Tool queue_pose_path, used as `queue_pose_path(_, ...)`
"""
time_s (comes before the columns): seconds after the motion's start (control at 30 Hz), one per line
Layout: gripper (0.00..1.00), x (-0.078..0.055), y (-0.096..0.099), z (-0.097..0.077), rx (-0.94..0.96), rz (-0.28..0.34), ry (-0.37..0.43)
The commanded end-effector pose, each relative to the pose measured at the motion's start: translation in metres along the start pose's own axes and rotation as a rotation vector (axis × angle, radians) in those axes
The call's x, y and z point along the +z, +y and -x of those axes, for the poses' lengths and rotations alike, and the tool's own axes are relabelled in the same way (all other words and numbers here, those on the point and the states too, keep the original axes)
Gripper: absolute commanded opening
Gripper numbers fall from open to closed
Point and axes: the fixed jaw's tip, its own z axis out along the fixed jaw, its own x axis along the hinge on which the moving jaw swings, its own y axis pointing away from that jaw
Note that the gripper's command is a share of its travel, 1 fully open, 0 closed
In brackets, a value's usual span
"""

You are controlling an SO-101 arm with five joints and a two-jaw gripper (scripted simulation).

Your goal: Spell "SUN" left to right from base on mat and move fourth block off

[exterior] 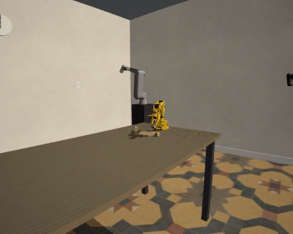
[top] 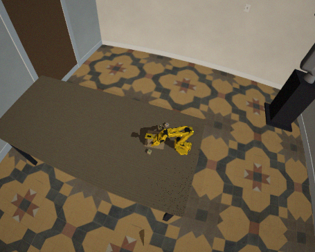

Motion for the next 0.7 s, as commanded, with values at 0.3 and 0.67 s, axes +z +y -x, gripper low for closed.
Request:
queue_pose_path(0.3,0.00,-0.008,-0.025,0.021,-0.030,-0.013,-0.314)
queue_pose_path(0.67,0.00,-0.007,-0.027,0.022,-0.030,-0.016,-0.327)
